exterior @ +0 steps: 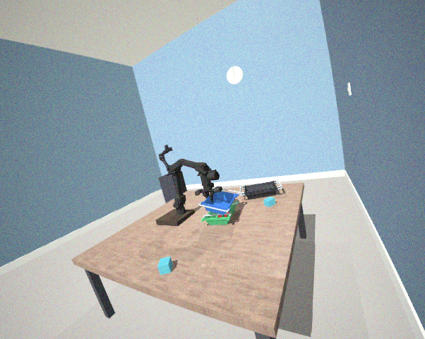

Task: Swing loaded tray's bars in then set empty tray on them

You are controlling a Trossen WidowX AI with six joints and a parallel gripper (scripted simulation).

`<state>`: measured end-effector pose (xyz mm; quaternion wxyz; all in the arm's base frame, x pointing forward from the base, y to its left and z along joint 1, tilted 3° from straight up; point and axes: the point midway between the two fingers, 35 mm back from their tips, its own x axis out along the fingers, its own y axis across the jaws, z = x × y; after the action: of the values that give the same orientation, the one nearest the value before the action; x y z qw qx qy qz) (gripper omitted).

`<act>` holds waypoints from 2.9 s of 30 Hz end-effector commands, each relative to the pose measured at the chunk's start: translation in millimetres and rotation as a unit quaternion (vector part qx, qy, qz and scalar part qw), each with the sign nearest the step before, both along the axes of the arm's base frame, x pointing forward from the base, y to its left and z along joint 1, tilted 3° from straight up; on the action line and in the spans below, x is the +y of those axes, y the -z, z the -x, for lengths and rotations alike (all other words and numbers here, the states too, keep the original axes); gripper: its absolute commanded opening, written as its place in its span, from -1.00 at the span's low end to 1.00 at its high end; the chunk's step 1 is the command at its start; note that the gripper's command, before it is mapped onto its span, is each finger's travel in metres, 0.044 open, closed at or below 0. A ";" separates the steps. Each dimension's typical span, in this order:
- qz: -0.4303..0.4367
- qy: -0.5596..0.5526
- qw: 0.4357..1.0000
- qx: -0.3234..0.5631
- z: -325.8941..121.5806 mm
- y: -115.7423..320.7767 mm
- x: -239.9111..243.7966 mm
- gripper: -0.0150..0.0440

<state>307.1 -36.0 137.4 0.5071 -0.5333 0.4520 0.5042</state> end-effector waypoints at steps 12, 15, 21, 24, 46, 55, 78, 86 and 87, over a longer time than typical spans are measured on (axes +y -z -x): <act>0.002 -0.002 1.000 0.009 5.2 7.4 -0.6 -0.49; 0.002 -0.002 1.000 0.009 6.5 11.1 -0.6 -0.49; 0.002 -0.002 1.000 0.009 7.3 13.4 -0.7 -0.49; 0.002 -0.002 1.000 0.009 7.3 13.4 -0.7 -0.49; 0.002 -0.002 1.000 0.009 9.7 21.8 -0.8 -0.49; 0.002 -0.002 1.000 0.009 9.7 21.8 -0.8 -0.49; 0.002 -0.002 1.000 0.009 9.7 21.8 -0.8 -0.49; 0.002 -0.002 1.000 0.009 9.7 21.8 -0.8 -0.49; 0.002 -0.002 1.000 0.009 9.7 21.8 -0.8 -0.49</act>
<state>301.6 -36.3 119.4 0.5077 -0.5336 0.4514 0.5038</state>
